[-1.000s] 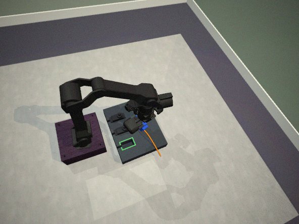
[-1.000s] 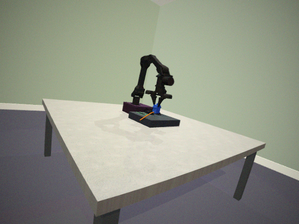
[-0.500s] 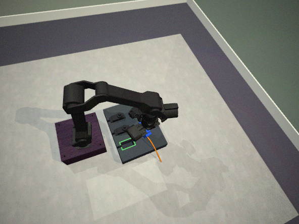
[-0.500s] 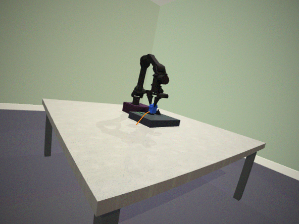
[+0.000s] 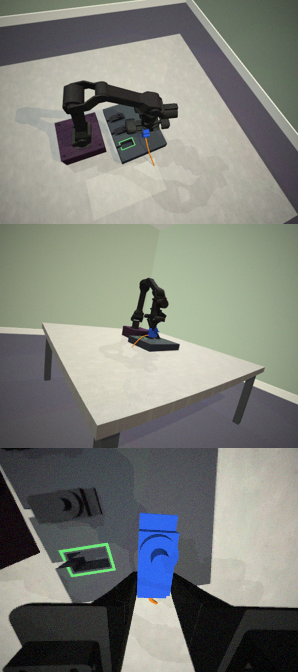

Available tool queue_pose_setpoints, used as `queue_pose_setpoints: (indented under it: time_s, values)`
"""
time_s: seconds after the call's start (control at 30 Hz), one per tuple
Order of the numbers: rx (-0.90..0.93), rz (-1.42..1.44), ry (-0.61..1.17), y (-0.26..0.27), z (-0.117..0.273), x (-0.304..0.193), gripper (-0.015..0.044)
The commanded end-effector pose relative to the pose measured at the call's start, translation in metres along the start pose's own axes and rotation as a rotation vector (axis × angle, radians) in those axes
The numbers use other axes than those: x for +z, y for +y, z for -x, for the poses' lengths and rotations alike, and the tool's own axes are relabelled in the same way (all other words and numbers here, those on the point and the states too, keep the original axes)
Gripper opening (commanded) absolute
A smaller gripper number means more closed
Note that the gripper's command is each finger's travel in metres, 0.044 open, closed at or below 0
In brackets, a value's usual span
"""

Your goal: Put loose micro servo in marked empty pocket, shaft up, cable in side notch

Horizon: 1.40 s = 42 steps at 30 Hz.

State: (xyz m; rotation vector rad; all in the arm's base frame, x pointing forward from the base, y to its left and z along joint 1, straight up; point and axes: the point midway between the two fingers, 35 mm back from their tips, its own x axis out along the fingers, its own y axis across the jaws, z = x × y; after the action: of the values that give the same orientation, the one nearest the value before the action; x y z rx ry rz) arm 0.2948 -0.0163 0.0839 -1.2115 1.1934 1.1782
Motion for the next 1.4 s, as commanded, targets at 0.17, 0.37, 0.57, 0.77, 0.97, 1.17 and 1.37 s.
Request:
queue_pose_setpoints:
  time_s: [0.17,0.37,0.57,0.77,0.97,1.17,1.37]
  values:
    - [-0.003,-0.327,0.002,-0.0008,0.001,-0.0005,0.0]
    - [-0.003,-0.537,0.002,-0.0008,0.001,-0.0005,0.0]
    - [-0.003,-0.746,0.001,-0.0008,0.001,-0.0005,0.0]
    - [-0.003,-0.955,0.001,-0.0008,0.001,-0.0005,0.0]
    - [-0.003,-1.165,0.001,-0.0008,0.0011,-0.0004,0.0]
    - [-0.003,-1.343,0.001,-0.0008,0.0011,-0.0004,0.0]
    - [-0.003,-1.356,0.001,-0.0008,0.0011,-0.0004,0.0]
